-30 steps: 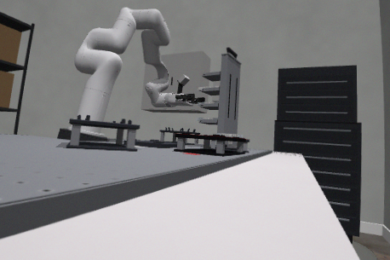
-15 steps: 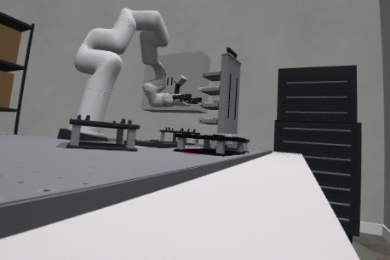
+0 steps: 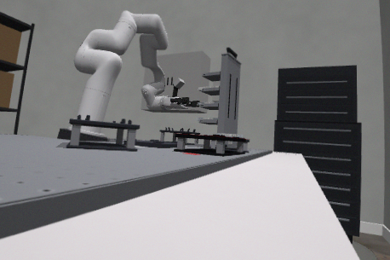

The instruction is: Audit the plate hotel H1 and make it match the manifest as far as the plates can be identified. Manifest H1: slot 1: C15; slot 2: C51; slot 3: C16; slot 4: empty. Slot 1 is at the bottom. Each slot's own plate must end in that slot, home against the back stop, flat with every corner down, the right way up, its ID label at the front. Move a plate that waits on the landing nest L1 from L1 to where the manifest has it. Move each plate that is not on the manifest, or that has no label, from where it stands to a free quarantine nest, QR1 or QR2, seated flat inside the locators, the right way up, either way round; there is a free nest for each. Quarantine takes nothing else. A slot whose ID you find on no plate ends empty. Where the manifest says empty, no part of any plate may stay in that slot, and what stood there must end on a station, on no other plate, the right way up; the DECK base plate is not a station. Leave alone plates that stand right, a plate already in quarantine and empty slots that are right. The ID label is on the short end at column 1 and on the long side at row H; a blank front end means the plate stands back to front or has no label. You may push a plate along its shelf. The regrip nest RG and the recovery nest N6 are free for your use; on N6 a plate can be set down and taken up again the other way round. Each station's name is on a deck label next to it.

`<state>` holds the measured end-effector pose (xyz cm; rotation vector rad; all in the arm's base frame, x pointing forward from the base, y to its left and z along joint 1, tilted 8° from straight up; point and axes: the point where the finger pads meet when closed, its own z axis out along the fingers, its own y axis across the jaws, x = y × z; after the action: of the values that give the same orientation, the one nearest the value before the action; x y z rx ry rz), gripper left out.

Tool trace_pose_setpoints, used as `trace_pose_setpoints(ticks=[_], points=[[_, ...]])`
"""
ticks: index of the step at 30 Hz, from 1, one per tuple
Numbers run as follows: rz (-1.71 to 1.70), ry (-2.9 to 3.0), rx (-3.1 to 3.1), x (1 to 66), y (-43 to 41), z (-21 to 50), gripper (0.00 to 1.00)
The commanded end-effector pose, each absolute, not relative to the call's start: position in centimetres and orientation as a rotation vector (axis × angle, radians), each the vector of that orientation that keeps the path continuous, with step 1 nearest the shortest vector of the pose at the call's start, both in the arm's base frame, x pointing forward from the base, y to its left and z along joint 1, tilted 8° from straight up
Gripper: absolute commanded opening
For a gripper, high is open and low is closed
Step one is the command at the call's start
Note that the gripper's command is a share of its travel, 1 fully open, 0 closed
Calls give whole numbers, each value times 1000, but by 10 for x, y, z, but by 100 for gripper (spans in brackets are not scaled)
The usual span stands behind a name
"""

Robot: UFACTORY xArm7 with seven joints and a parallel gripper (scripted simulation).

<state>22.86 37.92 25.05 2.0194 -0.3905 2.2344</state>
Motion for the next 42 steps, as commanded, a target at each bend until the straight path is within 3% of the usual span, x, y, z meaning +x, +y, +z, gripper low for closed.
trace_pose_setpoints(ticks=[1,22,42], points=[[2236,-395,2022,229,381,243,100],[2236,-395,2021,235,386,197,100],[2236,-395,2021,263,378,200,100]])
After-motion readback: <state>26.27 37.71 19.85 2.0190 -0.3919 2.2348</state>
